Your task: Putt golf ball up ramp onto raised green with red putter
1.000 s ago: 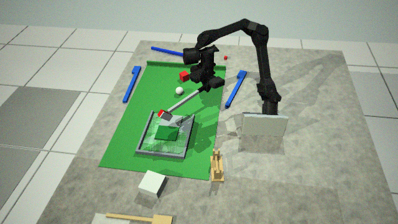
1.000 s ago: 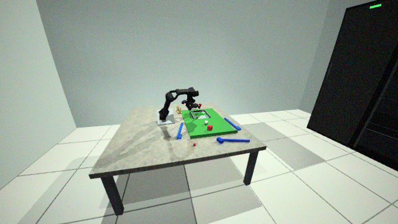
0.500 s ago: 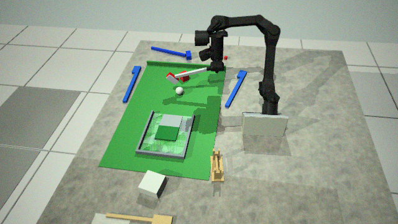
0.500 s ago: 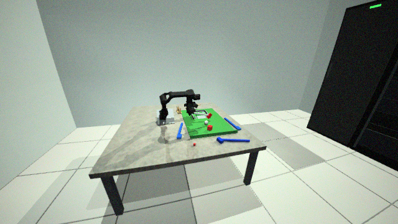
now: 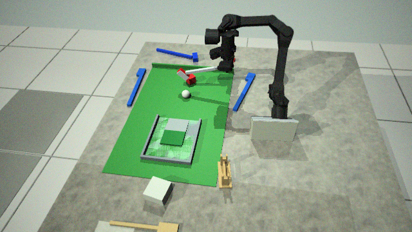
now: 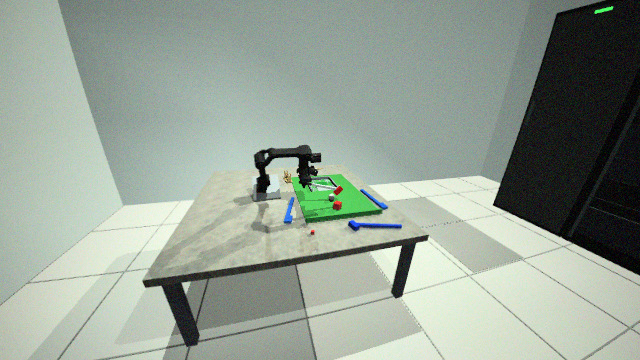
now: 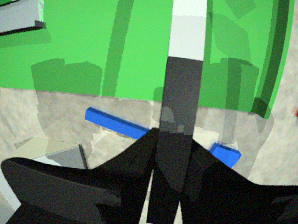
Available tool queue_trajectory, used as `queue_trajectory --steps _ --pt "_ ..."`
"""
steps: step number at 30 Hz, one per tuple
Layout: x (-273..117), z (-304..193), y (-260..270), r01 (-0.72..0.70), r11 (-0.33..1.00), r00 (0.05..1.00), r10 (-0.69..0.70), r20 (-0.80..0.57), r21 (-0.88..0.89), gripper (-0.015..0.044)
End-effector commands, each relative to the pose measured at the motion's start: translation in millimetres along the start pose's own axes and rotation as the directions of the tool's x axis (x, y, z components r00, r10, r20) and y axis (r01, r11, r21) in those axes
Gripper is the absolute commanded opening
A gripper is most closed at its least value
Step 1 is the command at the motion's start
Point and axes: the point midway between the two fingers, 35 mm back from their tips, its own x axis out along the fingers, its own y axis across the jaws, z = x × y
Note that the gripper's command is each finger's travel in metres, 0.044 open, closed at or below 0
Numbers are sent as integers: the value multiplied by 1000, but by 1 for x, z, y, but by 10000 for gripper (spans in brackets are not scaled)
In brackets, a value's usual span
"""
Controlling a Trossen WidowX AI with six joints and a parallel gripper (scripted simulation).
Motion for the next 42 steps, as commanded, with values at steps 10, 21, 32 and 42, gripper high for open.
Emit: queue_trajectory --steps 10,21,32,42 --pt "33 -1 -2 7 1000 1000 -7 3 0 0" --pt "49 -1 -2 7 1000 1000 -7 3 1 0" --pt "59 -2 -3 13 1000 1000 -13 -2 3 0" --pt "59 -2 -5 12 1000 1000 -12 -1 3 0"
